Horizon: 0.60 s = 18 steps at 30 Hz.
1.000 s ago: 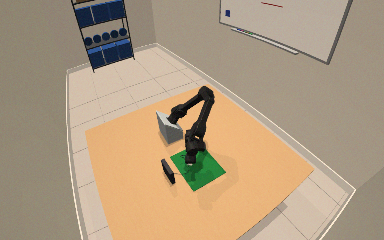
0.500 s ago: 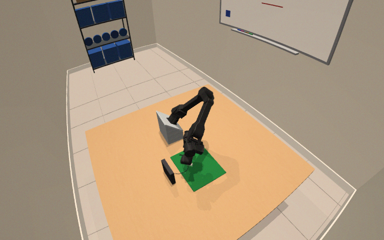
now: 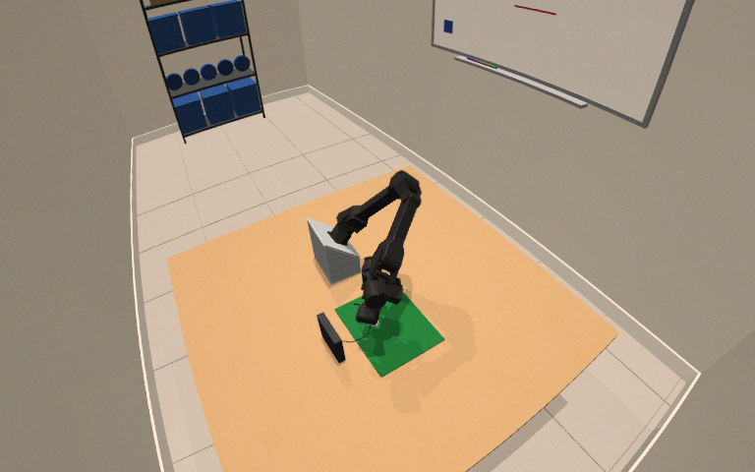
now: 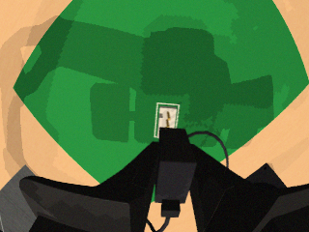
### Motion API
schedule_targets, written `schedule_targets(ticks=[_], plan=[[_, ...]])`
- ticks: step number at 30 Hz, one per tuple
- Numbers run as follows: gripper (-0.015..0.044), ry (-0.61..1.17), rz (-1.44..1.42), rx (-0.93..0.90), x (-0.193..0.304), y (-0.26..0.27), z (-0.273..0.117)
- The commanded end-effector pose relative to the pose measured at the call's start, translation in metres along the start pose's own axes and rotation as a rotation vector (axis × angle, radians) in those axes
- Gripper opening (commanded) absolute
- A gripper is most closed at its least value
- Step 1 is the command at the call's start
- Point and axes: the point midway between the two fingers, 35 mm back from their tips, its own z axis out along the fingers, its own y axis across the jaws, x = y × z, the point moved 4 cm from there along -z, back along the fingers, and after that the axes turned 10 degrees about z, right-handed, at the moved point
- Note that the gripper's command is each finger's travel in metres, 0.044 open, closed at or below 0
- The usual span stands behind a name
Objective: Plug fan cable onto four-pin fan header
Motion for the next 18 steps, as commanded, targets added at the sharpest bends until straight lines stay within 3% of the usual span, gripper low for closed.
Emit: schedule_targets(ticks=[1, 8, 18], plan=[[0.0, 0.004, 0.003, -0.001, -0.001, 0.001, 0.0], [0.0, 0.003, 0.003, -0.002, 0.0, 0.001, 0.022], [0.0, 0.003, 0.001, -0.002, -0.001, 0.001, 0.022]])
